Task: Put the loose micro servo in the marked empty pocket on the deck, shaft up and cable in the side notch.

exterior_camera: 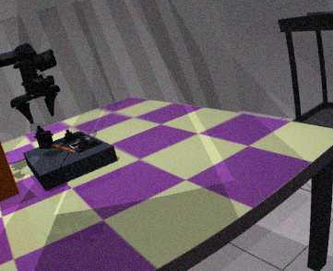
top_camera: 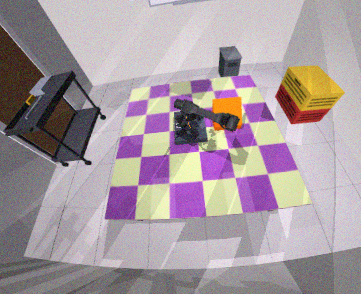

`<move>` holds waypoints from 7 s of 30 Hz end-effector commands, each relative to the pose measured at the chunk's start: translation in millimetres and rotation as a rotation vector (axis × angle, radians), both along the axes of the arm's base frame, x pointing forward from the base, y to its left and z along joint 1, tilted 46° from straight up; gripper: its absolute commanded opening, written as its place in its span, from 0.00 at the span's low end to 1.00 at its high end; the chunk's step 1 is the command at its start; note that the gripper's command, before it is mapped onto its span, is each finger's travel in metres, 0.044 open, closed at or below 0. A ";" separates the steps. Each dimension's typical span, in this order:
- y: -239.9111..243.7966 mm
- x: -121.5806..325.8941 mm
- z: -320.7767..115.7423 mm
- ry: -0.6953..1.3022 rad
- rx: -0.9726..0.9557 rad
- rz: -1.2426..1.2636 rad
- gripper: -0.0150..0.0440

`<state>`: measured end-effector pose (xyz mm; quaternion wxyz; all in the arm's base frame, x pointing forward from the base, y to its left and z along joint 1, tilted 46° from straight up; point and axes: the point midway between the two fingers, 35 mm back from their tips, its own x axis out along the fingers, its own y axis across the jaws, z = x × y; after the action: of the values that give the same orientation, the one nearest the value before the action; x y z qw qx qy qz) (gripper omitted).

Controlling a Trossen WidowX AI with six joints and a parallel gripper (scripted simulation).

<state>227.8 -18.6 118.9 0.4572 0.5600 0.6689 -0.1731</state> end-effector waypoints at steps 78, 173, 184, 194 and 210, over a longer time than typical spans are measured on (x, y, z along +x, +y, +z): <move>14.9 -6.8 -17.8 -0.007 0.168 0.023 0.25; -46.1 104.1 -73.8 -0.758 0.097 0.879 0.25; -38.0 105.2 -81.5 -0.759 0.097 0.879 0.25; -31.6 105.7 -87.4 -0.759 0.098 0.879 0.25; -24.3 106.1 -94.4 -0.759 0.098 0.879 0.25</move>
<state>333.4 -43.8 26.3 0.6666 0.2694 0.6364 0.2794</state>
